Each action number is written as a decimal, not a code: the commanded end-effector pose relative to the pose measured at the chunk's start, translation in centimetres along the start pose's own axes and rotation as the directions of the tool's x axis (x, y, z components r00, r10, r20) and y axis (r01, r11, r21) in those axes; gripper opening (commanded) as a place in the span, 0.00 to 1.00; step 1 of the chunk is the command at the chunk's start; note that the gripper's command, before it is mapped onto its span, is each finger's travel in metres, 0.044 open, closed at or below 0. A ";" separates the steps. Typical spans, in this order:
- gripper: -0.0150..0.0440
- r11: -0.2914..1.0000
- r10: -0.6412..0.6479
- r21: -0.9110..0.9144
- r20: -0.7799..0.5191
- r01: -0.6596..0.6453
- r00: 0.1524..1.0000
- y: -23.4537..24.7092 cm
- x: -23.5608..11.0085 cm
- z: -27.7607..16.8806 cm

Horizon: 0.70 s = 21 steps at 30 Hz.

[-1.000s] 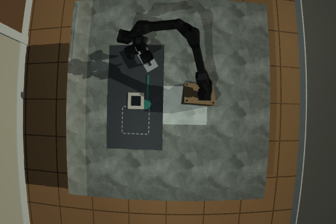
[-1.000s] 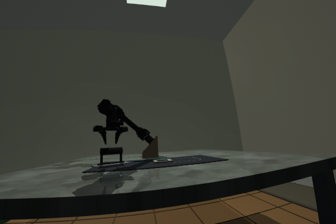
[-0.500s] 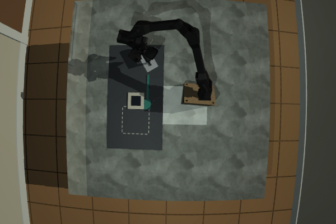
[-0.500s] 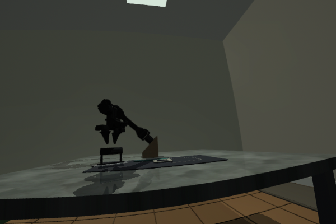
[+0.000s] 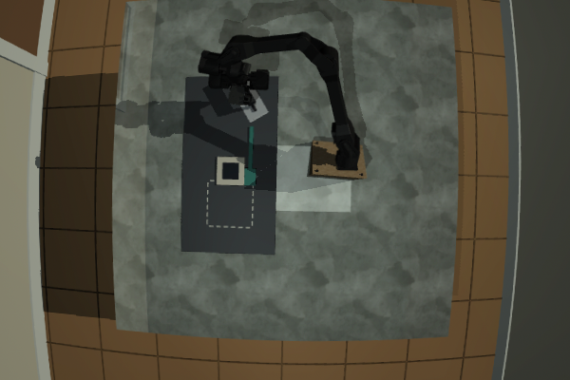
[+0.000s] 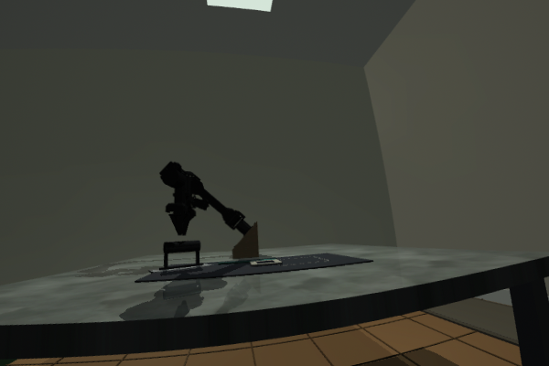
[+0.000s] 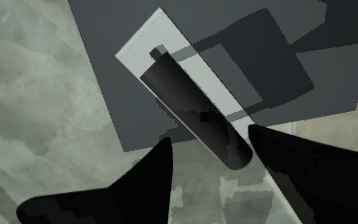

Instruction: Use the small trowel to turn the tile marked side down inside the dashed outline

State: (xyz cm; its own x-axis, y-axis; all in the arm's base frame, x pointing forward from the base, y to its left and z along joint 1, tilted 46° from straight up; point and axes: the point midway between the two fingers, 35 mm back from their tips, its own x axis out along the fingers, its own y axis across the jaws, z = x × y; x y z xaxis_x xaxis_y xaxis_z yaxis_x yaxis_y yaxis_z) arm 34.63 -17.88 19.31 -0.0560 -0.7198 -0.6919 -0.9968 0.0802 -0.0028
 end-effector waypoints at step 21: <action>0.71 0.839 0.004 -0.544 -0.003 -0.004 1.000 0.0 0.0 0.2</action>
State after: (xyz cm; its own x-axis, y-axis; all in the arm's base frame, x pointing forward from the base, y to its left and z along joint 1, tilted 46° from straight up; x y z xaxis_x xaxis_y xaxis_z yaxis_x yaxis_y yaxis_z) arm 34.63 -17.76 19.24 -0.0560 -0.7194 -0.6924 -0.8763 -0.2969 0.3794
